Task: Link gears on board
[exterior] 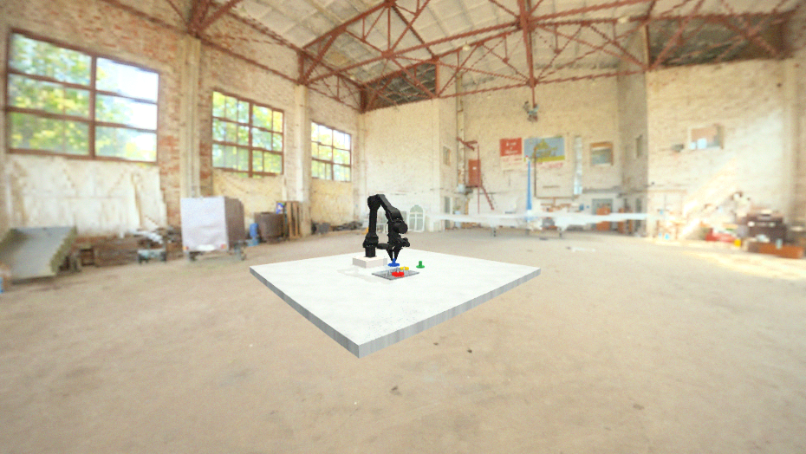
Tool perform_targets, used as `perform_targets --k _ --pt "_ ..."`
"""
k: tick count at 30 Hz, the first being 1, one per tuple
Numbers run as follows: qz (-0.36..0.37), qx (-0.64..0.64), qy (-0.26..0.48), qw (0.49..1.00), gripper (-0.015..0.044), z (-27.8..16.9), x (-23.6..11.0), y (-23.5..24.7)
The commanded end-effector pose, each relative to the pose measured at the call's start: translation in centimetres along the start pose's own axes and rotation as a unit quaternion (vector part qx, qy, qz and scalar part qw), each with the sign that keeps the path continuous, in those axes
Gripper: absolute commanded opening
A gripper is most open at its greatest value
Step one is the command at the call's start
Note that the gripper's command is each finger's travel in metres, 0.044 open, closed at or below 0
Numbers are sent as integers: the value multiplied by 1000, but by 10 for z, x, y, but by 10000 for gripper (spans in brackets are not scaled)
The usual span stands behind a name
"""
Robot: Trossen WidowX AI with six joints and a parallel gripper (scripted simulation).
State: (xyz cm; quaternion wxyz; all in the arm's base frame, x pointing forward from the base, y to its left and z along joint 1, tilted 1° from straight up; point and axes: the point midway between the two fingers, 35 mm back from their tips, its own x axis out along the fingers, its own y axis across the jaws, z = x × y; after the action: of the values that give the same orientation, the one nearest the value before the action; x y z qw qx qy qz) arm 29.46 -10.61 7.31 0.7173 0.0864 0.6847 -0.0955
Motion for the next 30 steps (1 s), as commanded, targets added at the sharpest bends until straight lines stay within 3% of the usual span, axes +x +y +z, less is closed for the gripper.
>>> perform_targets --k 1,23,30 --pt "1 -12 1 1000 0 0 6 0" --pt "1 131 1 991 0 0 30 0" --pt "1 109 1 994 0 1 32 0"
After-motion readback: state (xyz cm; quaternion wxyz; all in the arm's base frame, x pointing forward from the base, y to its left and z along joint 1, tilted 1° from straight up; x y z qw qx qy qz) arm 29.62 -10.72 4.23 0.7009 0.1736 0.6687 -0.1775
